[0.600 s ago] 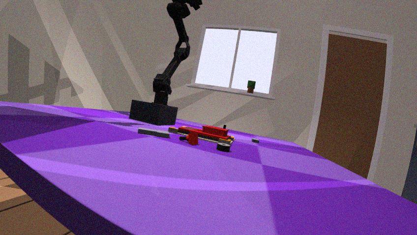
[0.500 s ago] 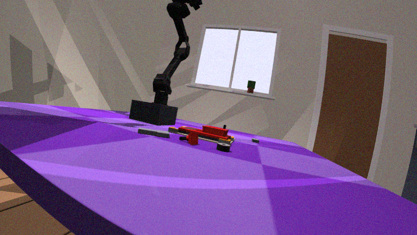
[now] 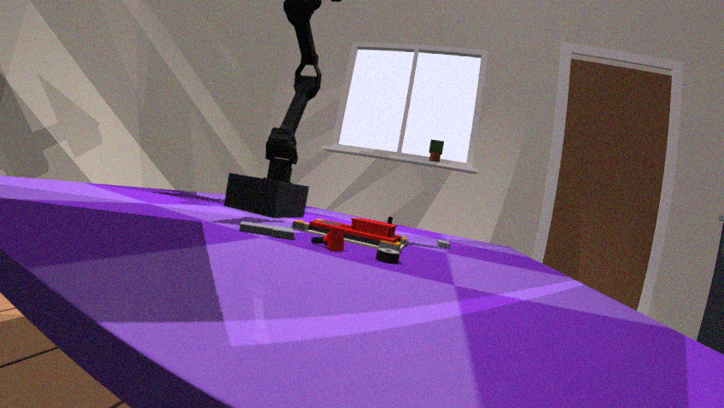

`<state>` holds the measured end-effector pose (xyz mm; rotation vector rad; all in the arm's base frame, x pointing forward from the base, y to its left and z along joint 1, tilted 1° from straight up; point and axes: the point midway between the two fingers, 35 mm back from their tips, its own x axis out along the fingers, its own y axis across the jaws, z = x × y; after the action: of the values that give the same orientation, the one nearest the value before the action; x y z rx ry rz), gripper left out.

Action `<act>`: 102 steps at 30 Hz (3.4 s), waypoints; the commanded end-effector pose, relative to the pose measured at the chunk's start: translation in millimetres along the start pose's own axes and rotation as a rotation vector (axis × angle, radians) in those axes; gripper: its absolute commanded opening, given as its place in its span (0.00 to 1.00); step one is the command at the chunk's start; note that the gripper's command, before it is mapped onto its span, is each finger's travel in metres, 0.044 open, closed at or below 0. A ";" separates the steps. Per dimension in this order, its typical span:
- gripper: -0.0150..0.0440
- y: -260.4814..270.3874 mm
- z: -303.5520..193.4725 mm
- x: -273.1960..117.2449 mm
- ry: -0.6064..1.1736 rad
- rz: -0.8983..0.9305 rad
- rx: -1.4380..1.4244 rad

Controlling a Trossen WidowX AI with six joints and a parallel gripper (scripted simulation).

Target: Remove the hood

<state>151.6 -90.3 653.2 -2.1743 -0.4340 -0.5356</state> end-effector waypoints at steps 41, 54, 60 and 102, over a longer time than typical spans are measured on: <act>1.00 411.2 111.5 46.1 0.609 0.716 1.687; 1.00 493.7 293.9 -40.3 0.921 1.520 1.712; 1.00 493.1 364.2 -104.5 1.044 1.933 1.485; 1.00 501.3 413.9 -153.7 1.095 2.149 1.282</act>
<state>356.9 -76.4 23.4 -0.0779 1.5309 0.0417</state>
